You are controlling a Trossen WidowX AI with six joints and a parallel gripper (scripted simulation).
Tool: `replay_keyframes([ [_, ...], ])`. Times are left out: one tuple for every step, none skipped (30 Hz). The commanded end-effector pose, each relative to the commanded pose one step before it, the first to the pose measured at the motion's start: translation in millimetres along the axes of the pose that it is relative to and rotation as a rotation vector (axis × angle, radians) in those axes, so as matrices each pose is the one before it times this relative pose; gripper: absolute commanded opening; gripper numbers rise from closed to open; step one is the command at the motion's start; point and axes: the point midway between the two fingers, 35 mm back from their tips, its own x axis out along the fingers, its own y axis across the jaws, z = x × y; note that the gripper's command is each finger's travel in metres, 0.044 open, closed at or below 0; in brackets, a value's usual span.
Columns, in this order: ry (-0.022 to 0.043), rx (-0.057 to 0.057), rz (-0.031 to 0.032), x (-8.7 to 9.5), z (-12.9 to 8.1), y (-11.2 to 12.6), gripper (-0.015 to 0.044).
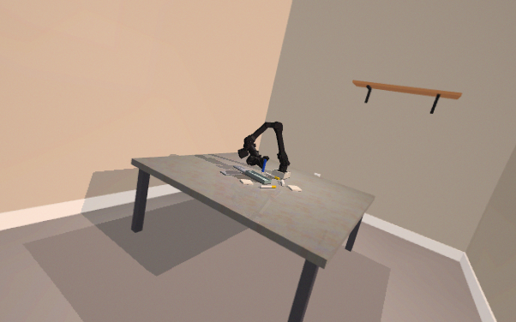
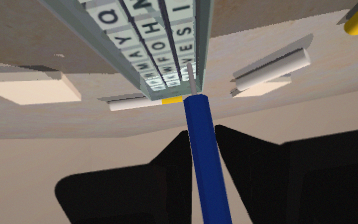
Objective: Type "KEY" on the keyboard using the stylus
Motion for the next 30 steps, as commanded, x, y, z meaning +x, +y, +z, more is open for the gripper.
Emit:
replay_keyframes([
  [-0.003, -0.0047, -0.00353, 1.31, 2.68, -0.9, 0.0081],
  [0.0, 0.0, 0.0, 0.25, 0.42, 0.0, 0.0081],
  [0.0, 0.0, 0.0, 0.27, 0.46, 0.0, 0.0081],
  [0.0, 0.0, 0.0, 0.24, 0.42, 0.0, 0.0081],
  [0.0, 0.0, 0.0, 0.26, 0.45, 0.0, 0.0081],
  [0.0, 0.0, 0.0, 0.11, 0.18, 0.0, 0.0081],
  [0.0, 0.0, 0.0, 0.17, 0.29, 0.0, 0.0081],
  [0.0, 0.0, 0.0, 0.23, 0.39, 0.0, 0.0081],
  [0.0, 0.0, 0.0, 0.23, 0.4, 0.0, 0.0081],
  [0.0, 0.0, 0.0, 0.27, 0.46, 0.0, 0.0081],
  [0.0, 0.0, 0.0, 0.25, 0.42, 0.0, 0.0081],
  [0.0, 0.0, 0.0, 0.26, 0.45, 0.0, 0.0081],
  [0.0, 0.0, 0.0, 0.11, 0.18, 0.0, 0.0081],
  [0.0, 0.0, 0.0, 0.0, 0.0, 0.0, 0.0081],
  [0.0, 0.0, 0.0, 0.0, 0.0, 0.0, 0.0081],
  [0.0, 0.0, 0.0, 0.0, 0.0, 0.0, 0.0081],
  [0.0, 0.0, 0.0, 0.11, 0.19, 0.0, 0.0081],
  [0.0, 0.0, 0.0, 0.14, 0.24, 0.0, 0.0081],
  [0.0, 0.0, 0.0, 0.17, 0.29, 0.0, 0.0081],
  [0.0, 0.0, 0.0, 0.2, 0.35, 0.0, 0.0081],
  [0.0, 0.0, 0.0, 0.27, 0.46, 0.0, 0.0081],
  [0.0, 0.0, 0.0, 0.12, 0.2, 0.0, 0.0081],
  [0.0, 0.0, 0.0, 0.18, 0.3, 0.0, 0.0081],
  [0.0, 0.0, 0.0, 0.23, 0.39, 0.0, 0.0081],
  [0.0, 0.0, 0.0, 0.23, 0.4, 0.0, 0.0081],
  [0.0, 0.0, 0.0, 0.27, 0.46, 0.0, 0.0081],
  [0.0, 0.0, 0.0, 0.25, 0.42, 0.0, 0.0081],
  [0.0, 0.0, 0.0, 0.26, 0.45, 0.0, 0.0081],
  [0.0, 0.0, 0.0, 0.21, 0.37, 0.0, 0.0081],
  [0.0, 0.0, 0.0, 0.2, 0.34, 0.0, 0.0081],
])
